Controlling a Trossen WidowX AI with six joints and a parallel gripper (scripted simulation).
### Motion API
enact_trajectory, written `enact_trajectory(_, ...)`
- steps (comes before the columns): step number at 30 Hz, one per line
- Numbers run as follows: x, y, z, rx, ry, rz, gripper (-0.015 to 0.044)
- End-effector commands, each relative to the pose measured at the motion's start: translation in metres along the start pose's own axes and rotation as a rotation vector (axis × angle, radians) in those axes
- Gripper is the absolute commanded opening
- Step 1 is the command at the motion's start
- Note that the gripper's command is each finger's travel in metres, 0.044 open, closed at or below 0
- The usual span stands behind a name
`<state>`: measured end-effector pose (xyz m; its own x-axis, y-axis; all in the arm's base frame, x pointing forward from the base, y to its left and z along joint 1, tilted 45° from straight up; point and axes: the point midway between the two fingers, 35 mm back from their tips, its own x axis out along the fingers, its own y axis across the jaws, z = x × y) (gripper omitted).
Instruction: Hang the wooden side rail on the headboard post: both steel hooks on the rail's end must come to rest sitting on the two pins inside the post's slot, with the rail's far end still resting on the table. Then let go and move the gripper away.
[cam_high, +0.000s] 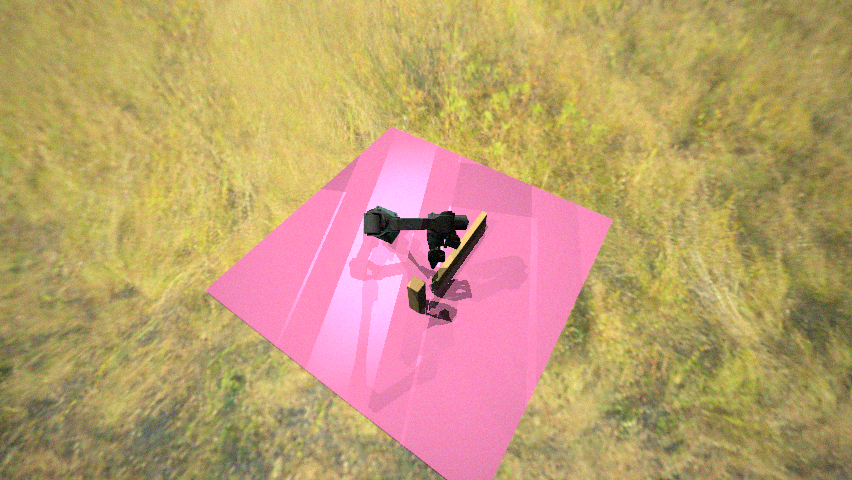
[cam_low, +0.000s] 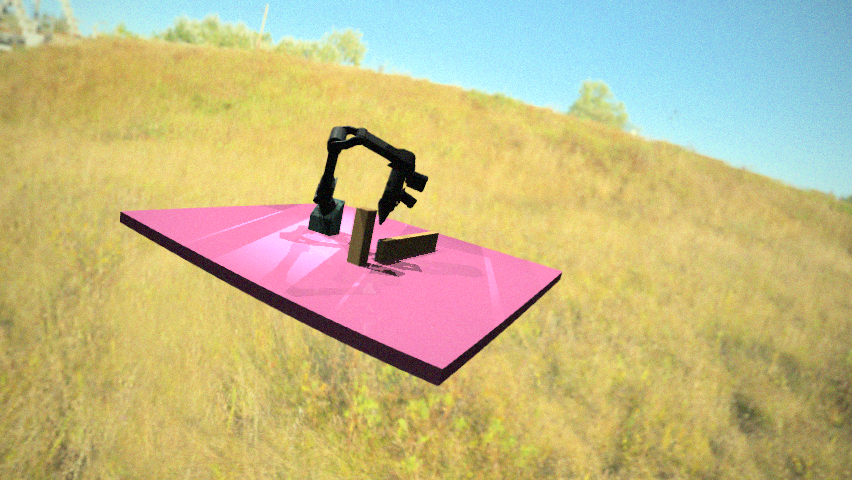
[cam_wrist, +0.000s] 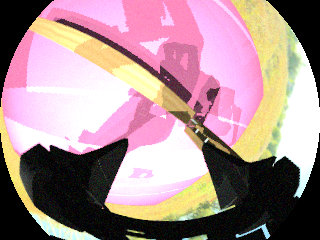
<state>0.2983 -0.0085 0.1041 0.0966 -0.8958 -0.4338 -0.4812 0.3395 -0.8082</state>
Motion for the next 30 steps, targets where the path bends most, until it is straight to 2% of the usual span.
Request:
enact_trajectory(1,-0.013,0.000,0.023,-0.378,-0.080,0.123,0.0440)
enact_trajectory(11,-0.033,0.002,0.053,-0.951,-0.291,0.208,0.0440)
enact_trajectory(21,-0.034,0.002,0.054,-0.961,-0.296,0.209,0.0440)
enact_trajectory(26,-0.003,0.011,0.059,-0.960,-0.295,0.207,0.0440)
enact_trajectory(30,0.000,0.012,0.059,-0.960,-0.295,0.207,0.0440)
